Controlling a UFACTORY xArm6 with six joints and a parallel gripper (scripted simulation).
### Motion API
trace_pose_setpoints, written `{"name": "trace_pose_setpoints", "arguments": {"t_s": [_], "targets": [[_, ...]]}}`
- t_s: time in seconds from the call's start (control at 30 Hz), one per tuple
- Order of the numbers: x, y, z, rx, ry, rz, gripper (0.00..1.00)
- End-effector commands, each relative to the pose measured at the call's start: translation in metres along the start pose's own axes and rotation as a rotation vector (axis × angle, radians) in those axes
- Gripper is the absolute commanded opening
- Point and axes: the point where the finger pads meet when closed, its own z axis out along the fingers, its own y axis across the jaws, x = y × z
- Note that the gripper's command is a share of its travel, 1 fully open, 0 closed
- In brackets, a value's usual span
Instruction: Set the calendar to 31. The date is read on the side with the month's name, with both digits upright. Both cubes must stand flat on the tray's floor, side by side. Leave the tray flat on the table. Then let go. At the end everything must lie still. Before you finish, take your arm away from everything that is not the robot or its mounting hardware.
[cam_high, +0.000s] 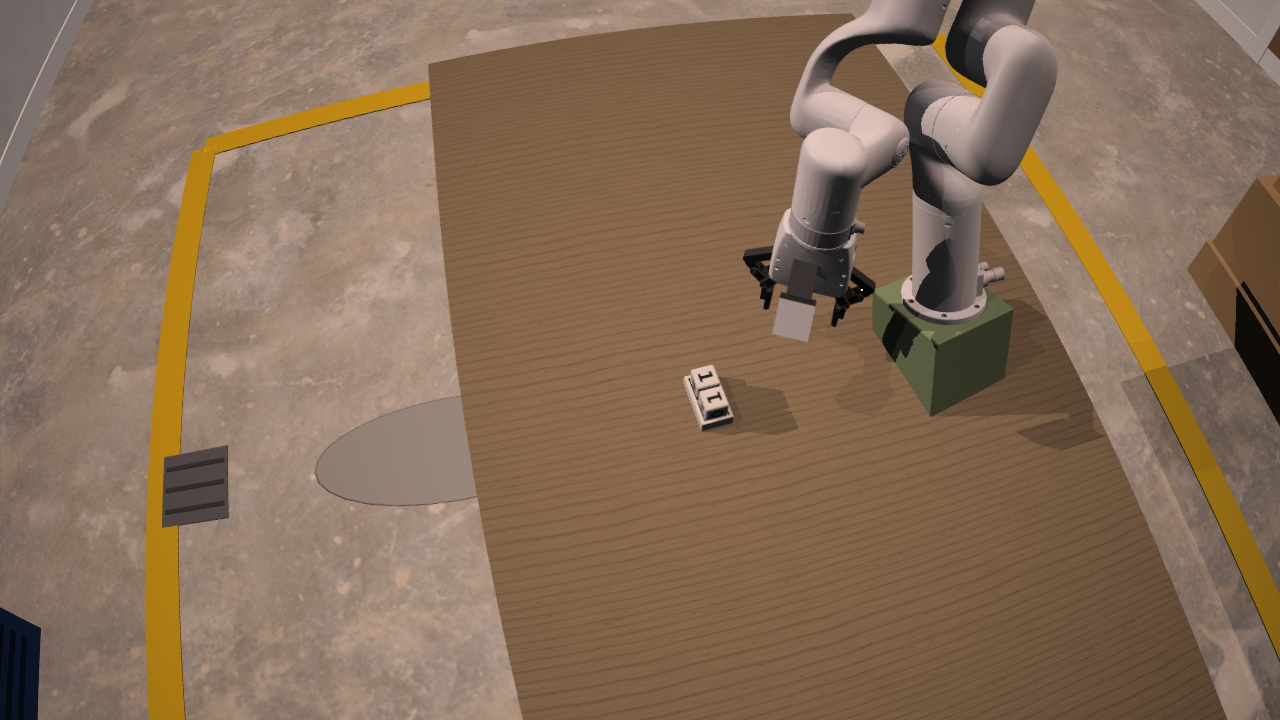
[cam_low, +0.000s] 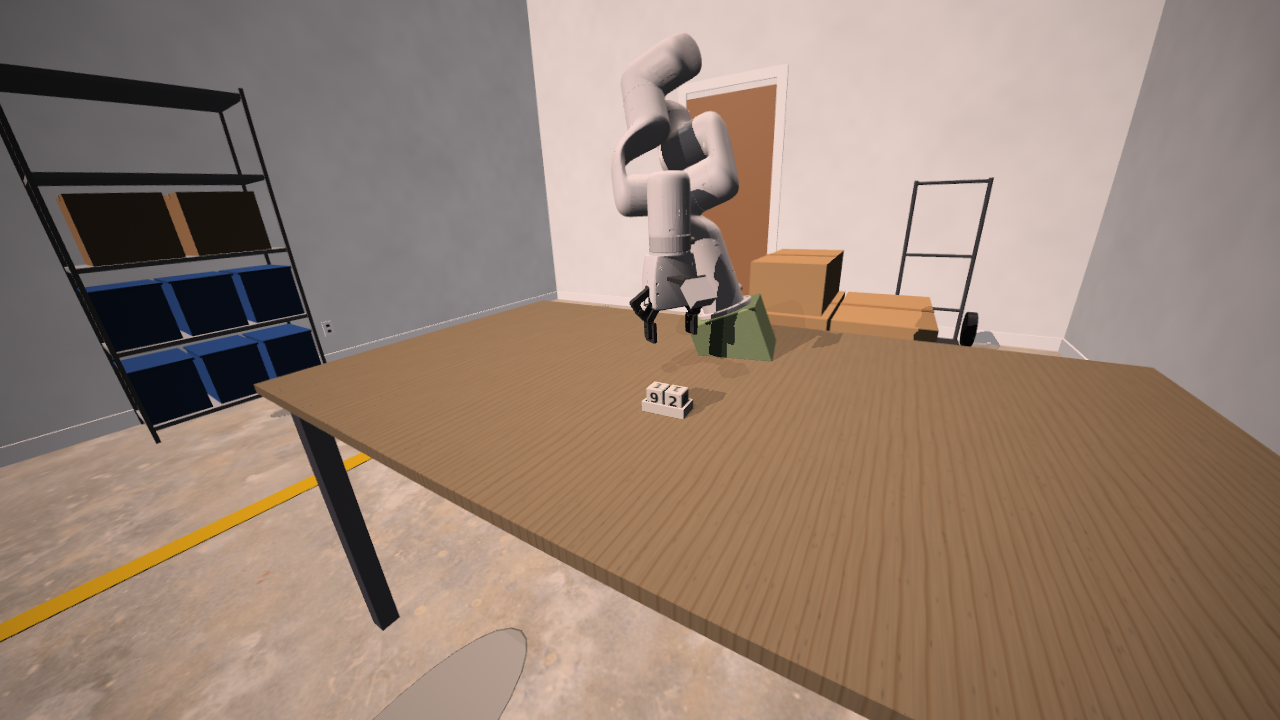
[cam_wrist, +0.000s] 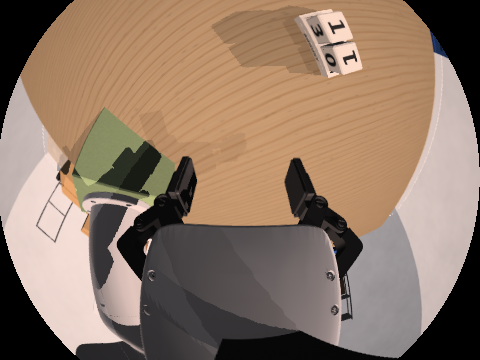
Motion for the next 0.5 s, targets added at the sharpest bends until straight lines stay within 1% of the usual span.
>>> {"name": "trace_pose_setpoints", "arguments": {"t_s": [0.0,0.27,0.47], "targets": [[0.004,0.008,0.020,-0.009,-0.002,0.003,1.00],[0.004,0.008,0.021,-0.009,-0.002,0.003,1.00],[0.004,0.008,0.034,-0.009,-0.002,0.003,1.00]]}}
